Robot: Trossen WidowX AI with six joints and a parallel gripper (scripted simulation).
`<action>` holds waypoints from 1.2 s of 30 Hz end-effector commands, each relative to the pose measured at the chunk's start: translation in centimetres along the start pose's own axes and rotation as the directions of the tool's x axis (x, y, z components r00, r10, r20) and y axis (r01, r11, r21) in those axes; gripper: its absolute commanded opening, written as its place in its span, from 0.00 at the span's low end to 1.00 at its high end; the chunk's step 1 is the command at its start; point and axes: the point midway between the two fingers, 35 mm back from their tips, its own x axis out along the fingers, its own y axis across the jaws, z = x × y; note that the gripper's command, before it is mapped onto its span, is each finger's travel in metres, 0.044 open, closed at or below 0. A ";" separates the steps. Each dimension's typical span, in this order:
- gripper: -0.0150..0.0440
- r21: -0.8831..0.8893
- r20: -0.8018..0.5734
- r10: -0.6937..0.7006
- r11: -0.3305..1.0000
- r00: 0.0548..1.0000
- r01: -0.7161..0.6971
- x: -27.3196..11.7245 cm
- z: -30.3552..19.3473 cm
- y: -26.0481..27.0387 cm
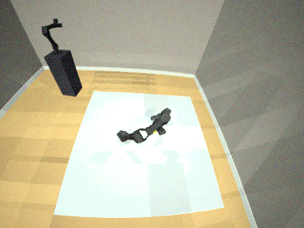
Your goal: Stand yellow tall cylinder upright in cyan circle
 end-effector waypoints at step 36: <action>0.43 -0.707 0.010 0.004 0.707 1.000 0.005 0.4 7.4 10.1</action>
